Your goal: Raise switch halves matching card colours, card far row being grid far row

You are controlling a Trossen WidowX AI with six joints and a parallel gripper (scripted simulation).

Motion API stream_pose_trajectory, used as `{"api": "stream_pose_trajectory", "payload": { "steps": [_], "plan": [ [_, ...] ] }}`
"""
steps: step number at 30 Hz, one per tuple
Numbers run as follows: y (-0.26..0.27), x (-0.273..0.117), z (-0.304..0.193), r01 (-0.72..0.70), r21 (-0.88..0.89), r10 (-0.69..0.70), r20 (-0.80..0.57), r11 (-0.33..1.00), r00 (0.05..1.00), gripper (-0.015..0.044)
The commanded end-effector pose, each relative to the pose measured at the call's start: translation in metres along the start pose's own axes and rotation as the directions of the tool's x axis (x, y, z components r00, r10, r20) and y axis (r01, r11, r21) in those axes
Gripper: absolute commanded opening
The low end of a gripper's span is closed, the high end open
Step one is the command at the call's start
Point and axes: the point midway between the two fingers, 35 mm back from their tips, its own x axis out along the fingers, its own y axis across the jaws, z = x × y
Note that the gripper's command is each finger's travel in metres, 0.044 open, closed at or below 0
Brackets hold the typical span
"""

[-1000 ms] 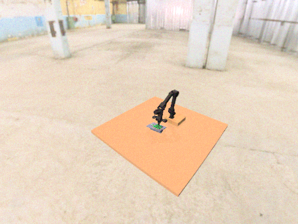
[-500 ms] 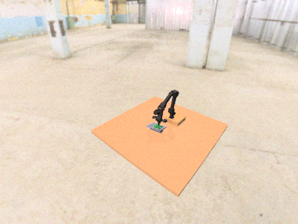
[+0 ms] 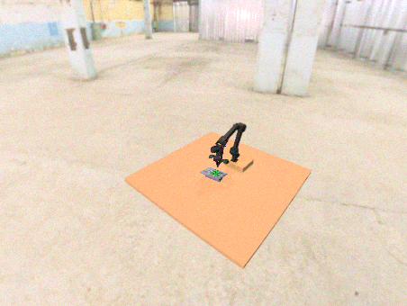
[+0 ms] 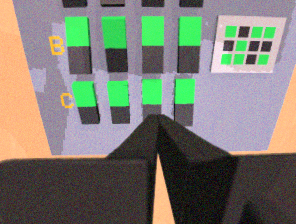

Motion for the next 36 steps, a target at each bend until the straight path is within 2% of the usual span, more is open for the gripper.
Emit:
{"api": "stream_pose_trajectory", "payload": {
  "steps": [1,12,17,36],
  "plan": [
    [0.0,-0.028,0.001,0.003,-0.004,-0.003,0.027,1.0,1.0,0.0],
    [-0.024,-0.027,-0.017,0.005,-0.005,-0.005,0.025,1.0,1.0,0.0],
    [-0.024,0.006,-0.017,0.006,-0.005,-0.005,0.05,1.0,0.999,0.0],
    [-0.024,0.026,-0.017,0.005,-0.005,-0.005,0.052,1.0,0.999,0.0]
  ]
}}
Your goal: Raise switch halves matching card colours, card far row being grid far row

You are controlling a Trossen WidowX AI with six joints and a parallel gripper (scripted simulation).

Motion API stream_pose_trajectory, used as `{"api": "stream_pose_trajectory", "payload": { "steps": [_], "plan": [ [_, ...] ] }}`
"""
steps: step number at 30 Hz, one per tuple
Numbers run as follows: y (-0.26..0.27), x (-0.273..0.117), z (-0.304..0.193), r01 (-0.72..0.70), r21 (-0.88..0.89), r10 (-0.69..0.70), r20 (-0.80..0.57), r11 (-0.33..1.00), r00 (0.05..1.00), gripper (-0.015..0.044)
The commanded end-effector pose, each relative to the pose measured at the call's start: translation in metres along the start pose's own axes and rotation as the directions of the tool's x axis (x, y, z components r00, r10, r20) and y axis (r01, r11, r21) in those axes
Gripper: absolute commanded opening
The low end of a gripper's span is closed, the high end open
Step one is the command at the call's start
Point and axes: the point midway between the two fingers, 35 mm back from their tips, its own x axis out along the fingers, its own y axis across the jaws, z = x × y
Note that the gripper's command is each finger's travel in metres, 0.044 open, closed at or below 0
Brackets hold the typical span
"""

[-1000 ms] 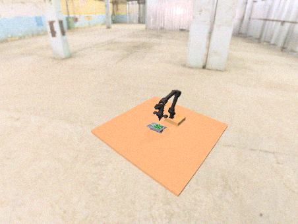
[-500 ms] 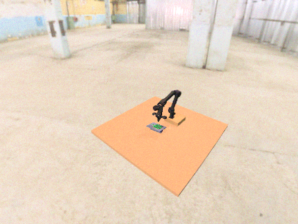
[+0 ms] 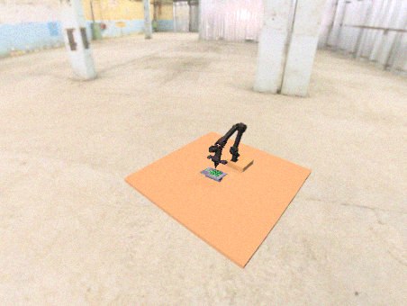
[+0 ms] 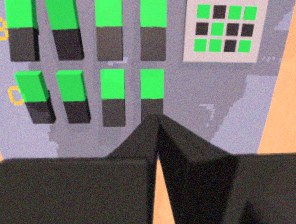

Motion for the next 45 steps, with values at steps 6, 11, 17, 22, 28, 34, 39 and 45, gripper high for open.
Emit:
{"api": "stream_pose_trajectory", "payload": {
  "steps": [6,11,17,22,28,34,39,45],
  "plan": [
    [0.0011,0.0116,-0.0021,-0.005,0.004,0.005,-0.004,1.0,1.0,0.0],
    [0.0011,0.0116,-0.0021,-0.005,0.004,0.005,-0.004,1.0,1.0,0.0],
    [0.0011,0.0116,-0.0021,-0.005,0.004,0.005,-0.004,1.0,1.0,0.0],
    [0.0011,0.0116,-0.0021,-0.005,0.004,0.005,-0.004,1.0,1.0,0.0],
    [0.0011,0.0118,-0.0021,-0.005,0.004,0.005,-0.004,1.0,1.0,0.0],
    [0.0011,0.0126,-0.0022,-0.005,0.004,0.005,-0.004,1.0,1.0,0.0],
    [0.0011,0.0132,-0.0022,-0.005,0.004,0.005,-0.004,1.0,1.0,0.0],
    [0.0011,0.014,-0.0022,-0.005,0.004,0.005,-0.004,1.0,1.0,0.0]
  ]
}}
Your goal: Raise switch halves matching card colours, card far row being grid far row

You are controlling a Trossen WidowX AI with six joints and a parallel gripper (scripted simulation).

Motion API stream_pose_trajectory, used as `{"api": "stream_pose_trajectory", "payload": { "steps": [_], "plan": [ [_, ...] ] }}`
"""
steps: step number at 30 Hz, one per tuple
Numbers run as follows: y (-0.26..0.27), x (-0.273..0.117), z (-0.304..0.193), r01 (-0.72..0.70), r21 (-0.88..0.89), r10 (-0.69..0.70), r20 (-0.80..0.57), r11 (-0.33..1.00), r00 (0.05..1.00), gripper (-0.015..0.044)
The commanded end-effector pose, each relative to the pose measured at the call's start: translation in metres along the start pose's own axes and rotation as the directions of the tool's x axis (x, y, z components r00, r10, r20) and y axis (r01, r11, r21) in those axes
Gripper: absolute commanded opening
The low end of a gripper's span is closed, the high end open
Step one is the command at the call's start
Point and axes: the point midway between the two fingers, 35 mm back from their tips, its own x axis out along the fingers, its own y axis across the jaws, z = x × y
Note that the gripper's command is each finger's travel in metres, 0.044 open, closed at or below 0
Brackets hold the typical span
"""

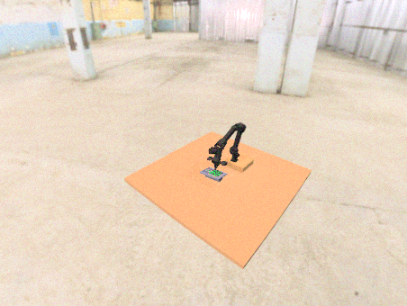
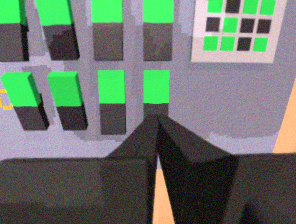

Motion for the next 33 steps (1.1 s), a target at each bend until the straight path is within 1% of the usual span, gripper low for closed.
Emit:
{"api": "stream_pose_trajectory", "payload": {
  "steps": [1,26,28,31,33],
  "plan": [
    [0.0,0.001,0.0,0.0,0.003,0.0,0.001,1.0,1.0,0.0],
    [0.0,0.004,0.0,0.0,0.003,0.0,0.001,1.0,1.0,0.0],
    [-0.001,-0.006,0.002,0.001,0.0,-0.001,-0.004,1.0,1.0,0.0],
    [-0.001,-0.05,0.003,0.001,0.002,-0.001,-0.022,1.0,1.0,0.0],
    [0.0,-0.061,0.003,0.001,0.003,0.0,-0.027,1.0,1.0,0.0]
  ]
}}
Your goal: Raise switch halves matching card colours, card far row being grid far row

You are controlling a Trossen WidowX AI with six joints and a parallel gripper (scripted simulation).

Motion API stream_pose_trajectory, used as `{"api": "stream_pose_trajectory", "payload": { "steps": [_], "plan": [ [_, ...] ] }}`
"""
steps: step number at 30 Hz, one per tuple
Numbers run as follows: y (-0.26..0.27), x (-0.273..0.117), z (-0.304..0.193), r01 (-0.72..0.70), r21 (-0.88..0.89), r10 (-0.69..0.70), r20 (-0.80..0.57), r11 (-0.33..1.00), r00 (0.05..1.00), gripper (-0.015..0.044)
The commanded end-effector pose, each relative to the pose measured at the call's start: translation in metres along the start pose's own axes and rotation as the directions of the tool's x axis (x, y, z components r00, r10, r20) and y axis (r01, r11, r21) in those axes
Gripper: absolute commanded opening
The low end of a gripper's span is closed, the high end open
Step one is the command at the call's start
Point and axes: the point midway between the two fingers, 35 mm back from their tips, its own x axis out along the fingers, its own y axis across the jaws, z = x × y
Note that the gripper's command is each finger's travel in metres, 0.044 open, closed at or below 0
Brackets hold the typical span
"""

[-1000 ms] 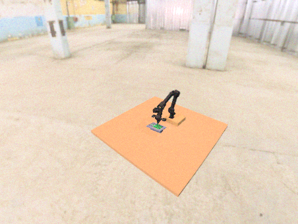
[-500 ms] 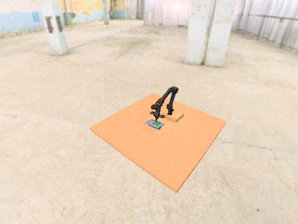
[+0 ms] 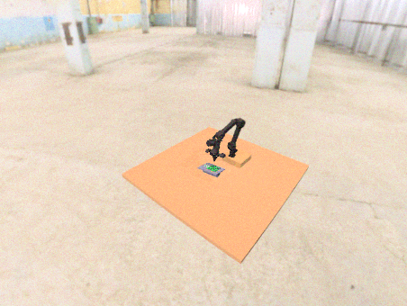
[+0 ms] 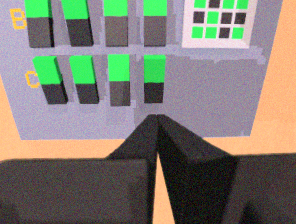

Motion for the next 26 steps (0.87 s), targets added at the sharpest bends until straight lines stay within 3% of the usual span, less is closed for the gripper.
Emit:
{"api": "stream_pose_trajectory", "payload": {
  "steps": [1,5,11,26],
  "plan": [
    [0.0,-0.029,0.002,0.008,-0.004,-0.008,0.005,1.0,1.0,0.0],
    [0.001,-0.029,0.004,0.008,-0.004,-0.008,0.005,1.0,1.0,0.0],
    [0.034,-0.036,0.05,0.004,-0.003,-0.004,0.01,1.0,1.0,0.0],
    [0.036,-0.036,0.052,0.004,-0.003,-0.004,0.01,1.0,1.0,0.0]
  ]
}}
